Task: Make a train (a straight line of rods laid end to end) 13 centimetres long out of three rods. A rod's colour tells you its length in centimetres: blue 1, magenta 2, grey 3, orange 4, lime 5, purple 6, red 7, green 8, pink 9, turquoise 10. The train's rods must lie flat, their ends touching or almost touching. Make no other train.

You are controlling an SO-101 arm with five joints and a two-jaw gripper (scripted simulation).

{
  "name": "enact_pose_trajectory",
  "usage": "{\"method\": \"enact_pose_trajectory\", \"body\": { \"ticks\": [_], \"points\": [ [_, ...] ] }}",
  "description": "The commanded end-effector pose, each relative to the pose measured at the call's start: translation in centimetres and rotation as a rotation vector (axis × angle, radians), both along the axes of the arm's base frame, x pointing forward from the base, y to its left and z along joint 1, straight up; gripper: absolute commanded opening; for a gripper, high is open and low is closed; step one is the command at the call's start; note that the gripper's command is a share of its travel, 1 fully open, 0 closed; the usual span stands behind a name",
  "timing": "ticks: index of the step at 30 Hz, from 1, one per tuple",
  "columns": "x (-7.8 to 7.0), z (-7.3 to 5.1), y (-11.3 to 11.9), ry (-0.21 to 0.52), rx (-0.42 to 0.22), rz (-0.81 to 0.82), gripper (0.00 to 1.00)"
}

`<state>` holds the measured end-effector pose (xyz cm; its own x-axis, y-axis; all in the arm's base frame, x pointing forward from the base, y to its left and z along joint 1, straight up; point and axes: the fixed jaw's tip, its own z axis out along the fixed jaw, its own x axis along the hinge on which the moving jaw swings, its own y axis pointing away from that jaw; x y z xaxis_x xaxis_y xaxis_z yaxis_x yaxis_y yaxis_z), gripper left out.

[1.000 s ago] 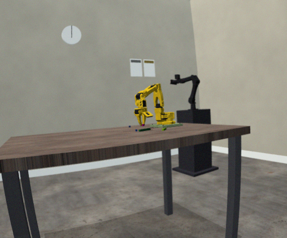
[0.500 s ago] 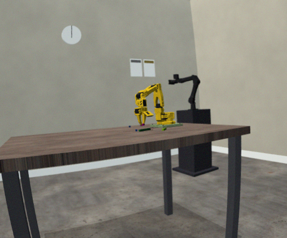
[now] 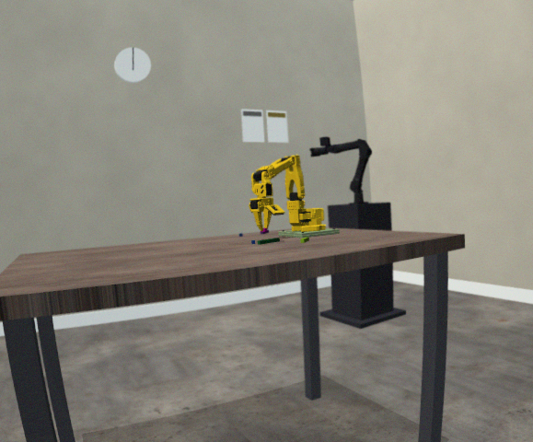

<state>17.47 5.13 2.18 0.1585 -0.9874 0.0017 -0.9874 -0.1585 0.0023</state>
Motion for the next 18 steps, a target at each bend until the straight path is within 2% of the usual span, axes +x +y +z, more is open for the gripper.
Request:
{"method": "enact_pose_trajectory", "body": {
  "ticks": [1,18],
  "points": [
    [-0.1,0.1,0.1,-0.012,0.005,0.014,0.00],
    [0.0,-1.1,0.1,-0.012,0.005,0.014,0.00]
  ]
}}
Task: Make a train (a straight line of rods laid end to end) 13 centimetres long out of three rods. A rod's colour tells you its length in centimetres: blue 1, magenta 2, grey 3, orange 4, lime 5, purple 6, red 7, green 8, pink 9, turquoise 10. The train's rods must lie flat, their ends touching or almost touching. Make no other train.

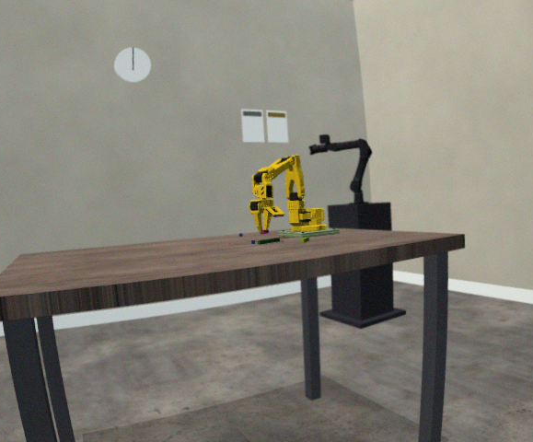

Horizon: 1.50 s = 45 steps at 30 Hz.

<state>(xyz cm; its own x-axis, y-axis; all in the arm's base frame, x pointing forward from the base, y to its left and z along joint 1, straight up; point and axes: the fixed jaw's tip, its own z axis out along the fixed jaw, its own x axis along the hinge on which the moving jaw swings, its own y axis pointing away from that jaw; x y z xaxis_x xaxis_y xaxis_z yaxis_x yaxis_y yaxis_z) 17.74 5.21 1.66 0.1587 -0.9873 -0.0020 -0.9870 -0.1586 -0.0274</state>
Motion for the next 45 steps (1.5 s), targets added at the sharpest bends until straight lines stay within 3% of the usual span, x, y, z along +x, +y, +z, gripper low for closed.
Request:
{"method": "enact_pose_trajectory", "body": {
  "ticks": [1,15,16,45],
  "points": [
    [-0.3,-0.7,0.1,0.017,-0.004,0.014,0.00],
    [-0.3,-1.3,0.0,0.017,-0.004,0.014,0.00],
    [-0.8,-2.0,-0.1,0.059,-0.016,0.013,0.00],
    [-0.8,-2.0,-0.1,0.059,-0.016,0.013,0.00]
  ]
}}
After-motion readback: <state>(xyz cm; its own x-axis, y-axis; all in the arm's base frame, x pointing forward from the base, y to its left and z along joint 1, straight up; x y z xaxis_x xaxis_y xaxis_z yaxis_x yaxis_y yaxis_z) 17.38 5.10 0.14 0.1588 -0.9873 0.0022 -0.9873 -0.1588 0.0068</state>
